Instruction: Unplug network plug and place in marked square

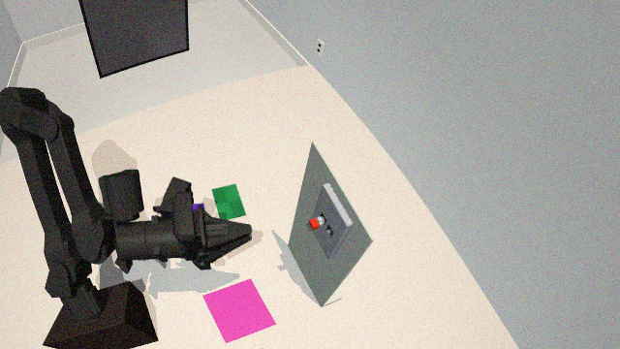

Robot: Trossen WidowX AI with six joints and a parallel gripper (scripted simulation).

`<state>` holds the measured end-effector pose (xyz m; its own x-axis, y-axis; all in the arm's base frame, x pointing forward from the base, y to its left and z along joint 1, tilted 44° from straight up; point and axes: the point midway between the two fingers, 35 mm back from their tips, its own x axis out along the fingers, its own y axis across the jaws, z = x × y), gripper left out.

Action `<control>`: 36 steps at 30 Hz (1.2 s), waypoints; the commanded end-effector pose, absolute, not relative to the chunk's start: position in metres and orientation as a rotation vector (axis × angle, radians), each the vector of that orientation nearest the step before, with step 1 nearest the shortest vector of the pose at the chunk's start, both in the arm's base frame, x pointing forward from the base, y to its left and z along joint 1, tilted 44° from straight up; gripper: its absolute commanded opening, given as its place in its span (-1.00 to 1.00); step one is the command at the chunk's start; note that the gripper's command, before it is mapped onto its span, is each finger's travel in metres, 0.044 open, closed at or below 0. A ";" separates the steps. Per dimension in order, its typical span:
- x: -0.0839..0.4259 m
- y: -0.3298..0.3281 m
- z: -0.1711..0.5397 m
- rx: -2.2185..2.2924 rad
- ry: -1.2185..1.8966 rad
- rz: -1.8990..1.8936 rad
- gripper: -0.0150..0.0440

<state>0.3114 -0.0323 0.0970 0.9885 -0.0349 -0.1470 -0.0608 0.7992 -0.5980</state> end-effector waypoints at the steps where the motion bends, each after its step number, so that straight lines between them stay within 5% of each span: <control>1: 0.300 -0.032 0.083 -0.696 0.176 0.030 0.04; 36: 0.376 -0.021 0.081 -0.808 0.185 0.020 0.04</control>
<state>0.3717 -0.0210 0.0830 0.9848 -0.0495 -0.1662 -0.0860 0.6929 -0.7159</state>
